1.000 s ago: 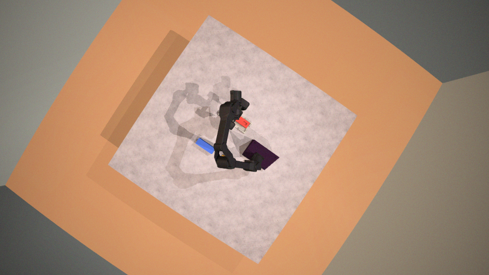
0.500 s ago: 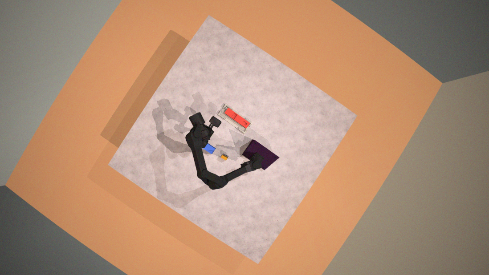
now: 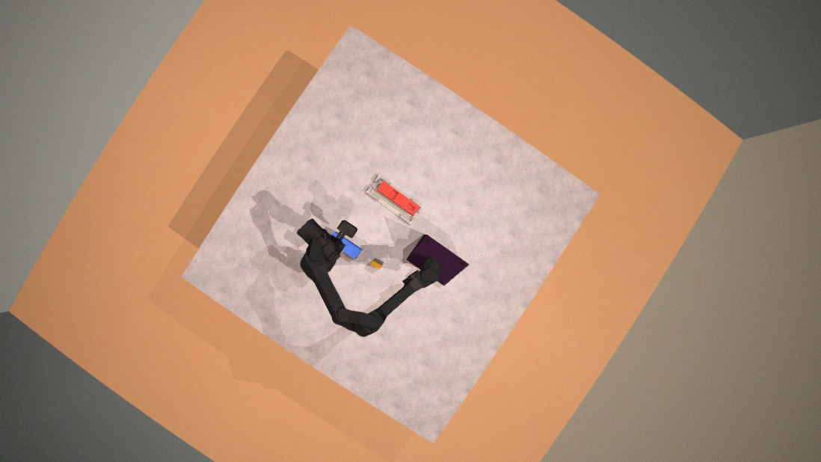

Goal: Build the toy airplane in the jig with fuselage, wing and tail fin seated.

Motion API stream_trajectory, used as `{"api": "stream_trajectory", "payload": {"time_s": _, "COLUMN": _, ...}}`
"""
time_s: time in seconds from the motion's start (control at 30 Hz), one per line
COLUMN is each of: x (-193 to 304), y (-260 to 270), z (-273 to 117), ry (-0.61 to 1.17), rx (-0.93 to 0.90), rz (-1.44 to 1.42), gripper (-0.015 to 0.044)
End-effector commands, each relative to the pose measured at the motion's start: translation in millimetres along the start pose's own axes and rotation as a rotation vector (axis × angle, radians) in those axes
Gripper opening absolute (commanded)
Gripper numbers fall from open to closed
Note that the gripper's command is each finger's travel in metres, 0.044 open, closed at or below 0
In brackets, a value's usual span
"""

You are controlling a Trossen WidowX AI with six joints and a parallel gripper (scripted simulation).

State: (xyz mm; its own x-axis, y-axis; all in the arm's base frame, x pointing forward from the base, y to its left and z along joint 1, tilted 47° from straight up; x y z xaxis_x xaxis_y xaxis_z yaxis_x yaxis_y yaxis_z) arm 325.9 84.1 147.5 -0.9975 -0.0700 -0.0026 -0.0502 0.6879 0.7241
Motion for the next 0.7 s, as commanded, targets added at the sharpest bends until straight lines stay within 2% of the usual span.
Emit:
{"api": "stream_trajectory", "payload": {"time_s": 0.0, "x": 3.5, "y": 4.4, "z": 23.8, "ry": 0.010, "rx": -0.008, "rz": 0.002, "gripper": 0.0440}}
{"api": "stream_trajectory", "payload": {"time_s": 0.67, "x": 3.5, "y": 4.3, "z": 51.6, "ry": 0.010, "rx": -0.004, "rz": 0.004, "gripper": 0.0440}}
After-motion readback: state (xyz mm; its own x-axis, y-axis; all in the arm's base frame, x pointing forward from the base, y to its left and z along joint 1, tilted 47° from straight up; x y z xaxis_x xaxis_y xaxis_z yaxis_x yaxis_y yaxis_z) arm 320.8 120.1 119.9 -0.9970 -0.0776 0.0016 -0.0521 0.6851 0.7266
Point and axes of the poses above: the point midway between the two fingers, 35 mm back from their tips, its own z axis out along the fingers, its own y axis across the jaws, x = y × z, the point moved 1 cm from there along -z, back along the fingers, and after that the axes turned 3 degrees about z, right-handed, at the moved point
